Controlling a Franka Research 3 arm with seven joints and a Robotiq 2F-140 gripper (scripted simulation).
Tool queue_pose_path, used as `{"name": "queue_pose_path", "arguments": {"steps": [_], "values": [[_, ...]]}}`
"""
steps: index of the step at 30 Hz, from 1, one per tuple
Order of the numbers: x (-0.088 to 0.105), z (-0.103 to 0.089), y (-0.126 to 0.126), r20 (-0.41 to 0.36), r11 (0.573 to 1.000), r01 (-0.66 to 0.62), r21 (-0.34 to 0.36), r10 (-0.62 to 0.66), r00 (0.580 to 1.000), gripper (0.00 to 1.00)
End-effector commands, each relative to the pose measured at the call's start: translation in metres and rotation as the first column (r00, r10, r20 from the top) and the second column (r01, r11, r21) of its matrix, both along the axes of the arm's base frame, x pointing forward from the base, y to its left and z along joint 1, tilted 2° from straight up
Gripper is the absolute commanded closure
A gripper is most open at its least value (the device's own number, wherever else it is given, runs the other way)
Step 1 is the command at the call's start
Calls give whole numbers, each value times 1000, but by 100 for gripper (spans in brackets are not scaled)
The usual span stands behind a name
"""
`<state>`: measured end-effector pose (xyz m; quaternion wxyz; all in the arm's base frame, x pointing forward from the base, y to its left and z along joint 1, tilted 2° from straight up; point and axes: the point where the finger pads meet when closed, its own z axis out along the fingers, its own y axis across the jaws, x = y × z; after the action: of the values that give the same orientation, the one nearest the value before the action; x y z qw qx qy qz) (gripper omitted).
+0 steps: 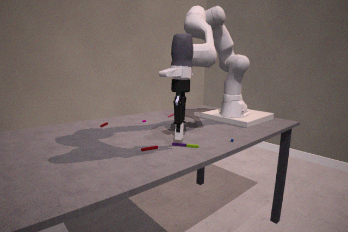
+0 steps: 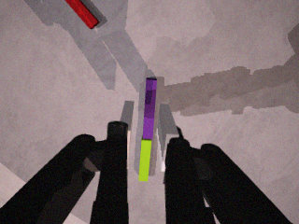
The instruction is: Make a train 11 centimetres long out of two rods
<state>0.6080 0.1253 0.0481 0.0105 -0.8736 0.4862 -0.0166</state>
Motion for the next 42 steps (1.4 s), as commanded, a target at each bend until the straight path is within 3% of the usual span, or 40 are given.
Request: {"name": "queue_pose_path", "arguments": {"steps": [1,11,17,18,42], "values": [[-4,18,-1,-11,1000,-11,-2,11,1000,77],[-5,54,-1,-11,1000,-11,-2,11,1000,77],[-5,60,-1,-11,1000,-11,-2,11,1000,77],[-5,60,-1,-11,1000,-11,-2,11,1000,0],[-5,61,-1,-11,1000,-11,-2,11,1000,0]]}}
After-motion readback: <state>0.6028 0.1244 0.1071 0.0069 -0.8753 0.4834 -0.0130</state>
